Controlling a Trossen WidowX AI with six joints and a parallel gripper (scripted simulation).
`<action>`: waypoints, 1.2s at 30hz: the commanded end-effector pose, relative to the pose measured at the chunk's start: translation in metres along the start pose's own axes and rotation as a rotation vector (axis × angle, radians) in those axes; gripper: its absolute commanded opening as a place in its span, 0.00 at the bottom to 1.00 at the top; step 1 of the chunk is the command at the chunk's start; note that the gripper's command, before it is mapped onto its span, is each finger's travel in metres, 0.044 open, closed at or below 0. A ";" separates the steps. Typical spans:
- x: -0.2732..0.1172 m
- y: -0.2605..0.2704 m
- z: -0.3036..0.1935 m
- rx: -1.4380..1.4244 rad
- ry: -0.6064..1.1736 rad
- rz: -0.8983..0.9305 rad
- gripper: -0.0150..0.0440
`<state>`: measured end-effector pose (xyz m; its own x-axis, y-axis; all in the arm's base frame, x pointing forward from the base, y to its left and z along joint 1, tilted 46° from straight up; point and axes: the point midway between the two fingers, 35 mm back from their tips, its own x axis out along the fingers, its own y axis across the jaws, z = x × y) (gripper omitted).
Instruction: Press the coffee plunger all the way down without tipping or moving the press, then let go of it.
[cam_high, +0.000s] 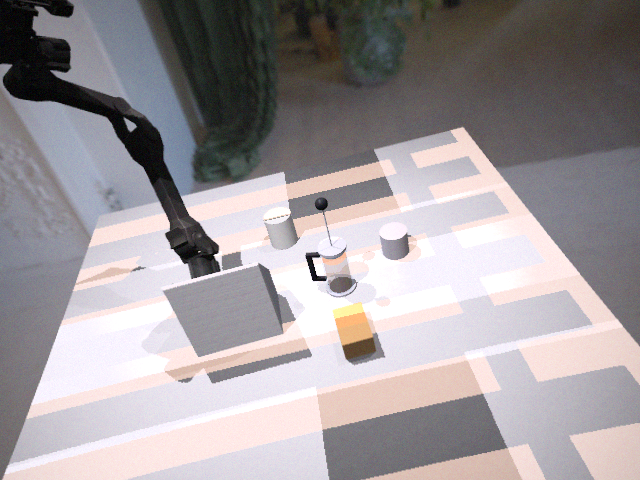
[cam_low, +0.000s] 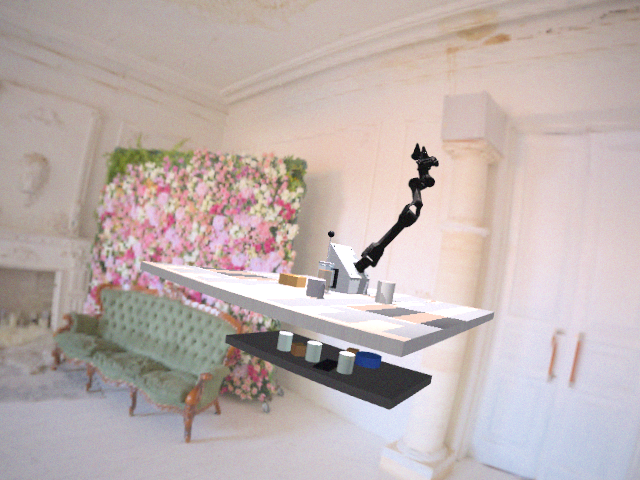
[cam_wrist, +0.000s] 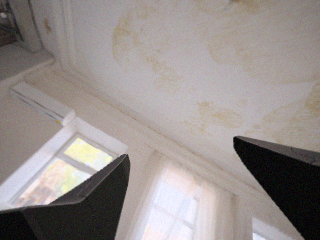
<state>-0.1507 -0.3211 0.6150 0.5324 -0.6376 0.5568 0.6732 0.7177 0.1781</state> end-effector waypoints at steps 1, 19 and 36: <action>0.000 -0.001 -0.001 0.002 0.001 -0.001 0.98; 0.060 -0.041 -0.195 0.290 0.303 -0.100 1.00; 0.016 0.096 -0.444 0.508 0.921 0.142 1.00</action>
<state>0.1190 -0.4166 0.3132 0.8766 -0.4644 -0.1263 0.4472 0.6890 0.5703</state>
